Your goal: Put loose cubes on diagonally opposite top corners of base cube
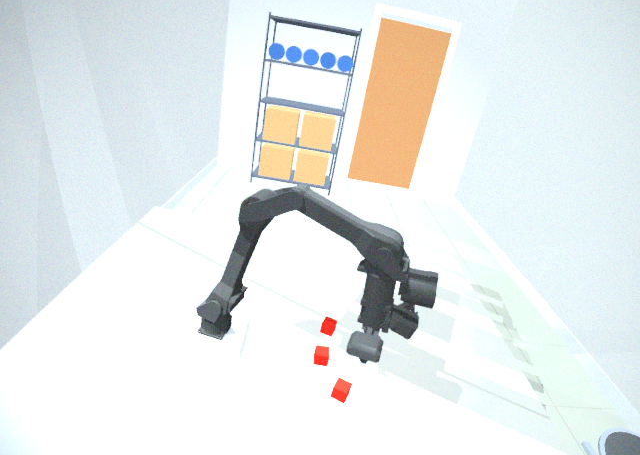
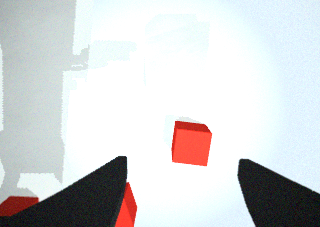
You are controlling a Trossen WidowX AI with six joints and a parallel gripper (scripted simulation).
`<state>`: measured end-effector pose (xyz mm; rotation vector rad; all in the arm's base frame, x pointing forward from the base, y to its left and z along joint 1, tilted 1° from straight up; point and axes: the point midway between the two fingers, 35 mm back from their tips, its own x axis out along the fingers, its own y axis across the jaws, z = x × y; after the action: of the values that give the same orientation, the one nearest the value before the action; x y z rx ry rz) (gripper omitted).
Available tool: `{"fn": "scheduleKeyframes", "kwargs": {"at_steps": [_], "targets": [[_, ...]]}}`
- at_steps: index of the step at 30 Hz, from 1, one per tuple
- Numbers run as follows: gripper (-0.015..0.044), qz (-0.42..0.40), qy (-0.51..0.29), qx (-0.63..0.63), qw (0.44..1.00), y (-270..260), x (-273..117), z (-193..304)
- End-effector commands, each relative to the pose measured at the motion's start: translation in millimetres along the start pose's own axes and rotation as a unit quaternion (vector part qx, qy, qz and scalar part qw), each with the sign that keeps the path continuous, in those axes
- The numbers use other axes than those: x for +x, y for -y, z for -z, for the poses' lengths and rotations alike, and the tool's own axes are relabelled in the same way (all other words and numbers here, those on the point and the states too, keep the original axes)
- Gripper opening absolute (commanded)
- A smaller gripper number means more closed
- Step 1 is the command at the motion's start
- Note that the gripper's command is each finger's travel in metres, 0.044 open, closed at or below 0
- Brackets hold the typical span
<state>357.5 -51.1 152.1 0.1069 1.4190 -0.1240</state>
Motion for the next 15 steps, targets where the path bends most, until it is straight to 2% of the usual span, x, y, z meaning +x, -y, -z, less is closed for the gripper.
{"fn": "scheduleKeyframes", "kwargs": {"at_steps": [1, 8, 15], "targets": [[0.0265, -0.001, -0.047, 0.053, 0.997, 17.4, 3.1, 23.3], [0.0265, -0.001, -0.049, 0.055, 0.997, 18.1, 8.2, 24.1], [0.0265, -0.001, -0.049, 0.055, 0.997, 17.7, 60.3, 29.3]]}}
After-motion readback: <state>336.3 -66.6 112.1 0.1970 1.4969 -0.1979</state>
